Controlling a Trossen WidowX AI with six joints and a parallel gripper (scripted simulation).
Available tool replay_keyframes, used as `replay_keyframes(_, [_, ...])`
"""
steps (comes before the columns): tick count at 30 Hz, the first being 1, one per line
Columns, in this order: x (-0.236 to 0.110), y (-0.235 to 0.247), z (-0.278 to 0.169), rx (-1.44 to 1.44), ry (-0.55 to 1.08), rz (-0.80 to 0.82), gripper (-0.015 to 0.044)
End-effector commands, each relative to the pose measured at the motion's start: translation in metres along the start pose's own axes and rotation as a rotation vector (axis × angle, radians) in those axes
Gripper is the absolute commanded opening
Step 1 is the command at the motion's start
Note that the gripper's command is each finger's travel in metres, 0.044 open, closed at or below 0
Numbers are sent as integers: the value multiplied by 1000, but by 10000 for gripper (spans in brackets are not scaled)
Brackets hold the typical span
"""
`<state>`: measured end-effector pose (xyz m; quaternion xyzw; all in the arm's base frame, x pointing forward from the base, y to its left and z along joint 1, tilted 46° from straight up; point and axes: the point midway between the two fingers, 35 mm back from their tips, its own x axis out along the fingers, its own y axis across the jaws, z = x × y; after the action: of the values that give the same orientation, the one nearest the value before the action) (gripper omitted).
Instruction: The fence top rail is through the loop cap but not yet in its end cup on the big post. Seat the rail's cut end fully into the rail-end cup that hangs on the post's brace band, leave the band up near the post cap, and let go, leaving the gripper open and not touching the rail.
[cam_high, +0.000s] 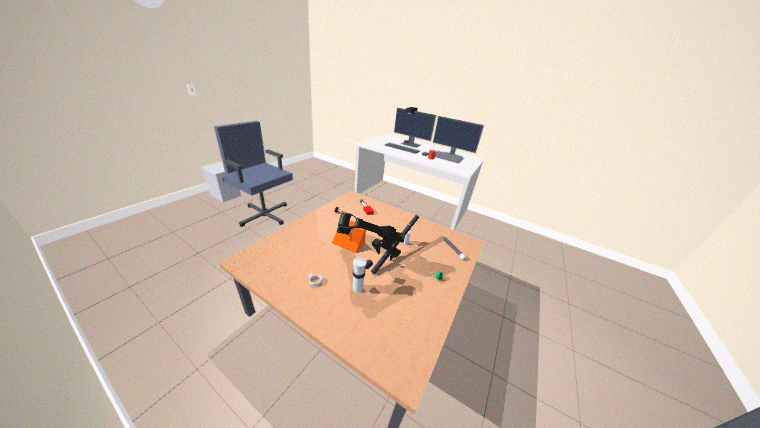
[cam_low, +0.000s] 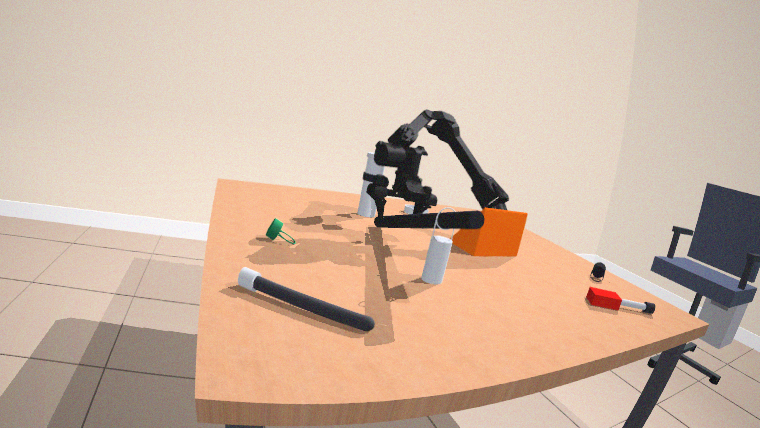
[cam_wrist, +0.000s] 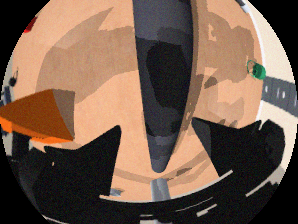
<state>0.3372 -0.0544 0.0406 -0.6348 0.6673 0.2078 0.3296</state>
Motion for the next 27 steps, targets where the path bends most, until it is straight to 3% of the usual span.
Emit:
replay_keyframes(1, [8, 3, -1, -10, 9, 6, 440])
replay_keyframes(7, [15, 4, -2, -10, 10, 6, 440])
replay_keyframes(16, [15, 4, -2, -10, 10, 6, 204])
replay_keyframes(27, [15, 4, -2, -10, 10, 6, 130])
